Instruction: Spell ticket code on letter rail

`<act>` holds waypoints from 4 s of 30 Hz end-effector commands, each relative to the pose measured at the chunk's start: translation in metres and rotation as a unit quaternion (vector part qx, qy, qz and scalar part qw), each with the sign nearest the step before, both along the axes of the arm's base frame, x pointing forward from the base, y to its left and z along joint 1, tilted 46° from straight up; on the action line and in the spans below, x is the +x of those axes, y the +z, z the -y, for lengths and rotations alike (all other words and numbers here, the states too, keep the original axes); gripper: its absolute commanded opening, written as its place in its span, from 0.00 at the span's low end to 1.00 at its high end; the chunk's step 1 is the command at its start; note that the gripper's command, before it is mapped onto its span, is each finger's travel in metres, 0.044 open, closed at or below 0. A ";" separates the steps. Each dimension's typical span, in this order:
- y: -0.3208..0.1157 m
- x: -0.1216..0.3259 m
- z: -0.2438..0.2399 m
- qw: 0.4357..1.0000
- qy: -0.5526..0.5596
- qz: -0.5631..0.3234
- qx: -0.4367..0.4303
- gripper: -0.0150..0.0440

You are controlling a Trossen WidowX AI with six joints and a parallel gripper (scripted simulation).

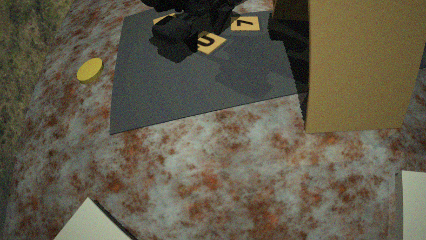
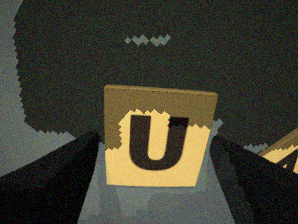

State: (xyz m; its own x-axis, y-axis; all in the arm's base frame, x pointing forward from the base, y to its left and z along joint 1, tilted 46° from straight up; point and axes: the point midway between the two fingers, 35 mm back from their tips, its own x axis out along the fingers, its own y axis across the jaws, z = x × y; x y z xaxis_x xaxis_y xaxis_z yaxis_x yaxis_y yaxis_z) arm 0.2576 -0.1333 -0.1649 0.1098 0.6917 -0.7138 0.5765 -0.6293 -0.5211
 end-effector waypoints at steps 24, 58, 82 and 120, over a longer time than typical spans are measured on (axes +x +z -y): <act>0.008 -0.002 0.007 1.000 -0.002 0.000 0.001 0.25; 0.025 0.000 0.019 1.000 0.008 0.006 -0.007 0.25; 0.101 0.040 0.079 0.957 0.122 0.160 -0.209 0.25; 0.265 0.062 0.153 0.741 0.295 0.275 -0.537 0.25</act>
